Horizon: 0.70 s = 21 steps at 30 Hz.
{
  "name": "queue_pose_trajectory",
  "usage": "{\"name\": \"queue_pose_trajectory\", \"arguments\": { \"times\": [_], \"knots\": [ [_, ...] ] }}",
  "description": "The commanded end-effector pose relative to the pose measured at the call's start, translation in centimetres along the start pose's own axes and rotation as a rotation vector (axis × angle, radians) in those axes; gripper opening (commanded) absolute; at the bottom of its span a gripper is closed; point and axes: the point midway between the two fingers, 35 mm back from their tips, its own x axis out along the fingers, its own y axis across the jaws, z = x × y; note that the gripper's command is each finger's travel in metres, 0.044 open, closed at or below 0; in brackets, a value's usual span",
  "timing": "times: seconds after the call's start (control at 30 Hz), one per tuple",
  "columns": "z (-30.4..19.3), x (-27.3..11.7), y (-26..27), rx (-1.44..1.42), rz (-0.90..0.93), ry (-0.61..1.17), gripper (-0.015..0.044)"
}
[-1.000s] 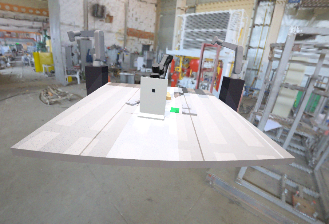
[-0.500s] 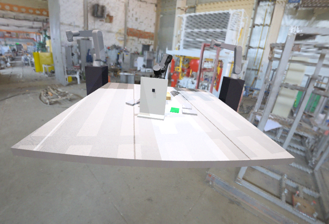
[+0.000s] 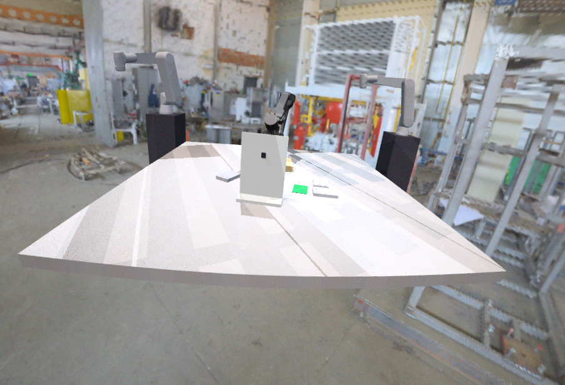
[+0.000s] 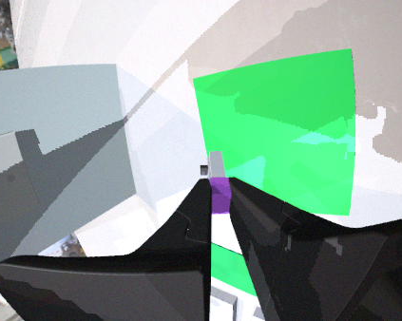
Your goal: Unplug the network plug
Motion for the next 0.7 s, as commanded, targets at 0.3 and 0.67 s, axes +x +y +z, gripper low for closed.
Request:
{"name": "queue_pose_trajectory", "arguments": {
  "times": [0.3,0.67],
  "knots": [
    [0.1,1.8,-1.2,-0.005,-0.008,-0.006,0.0000],
    [0.1,3.2,-2.2,-0.005,-0.008,-0.006,0.0000]
  ]
}}
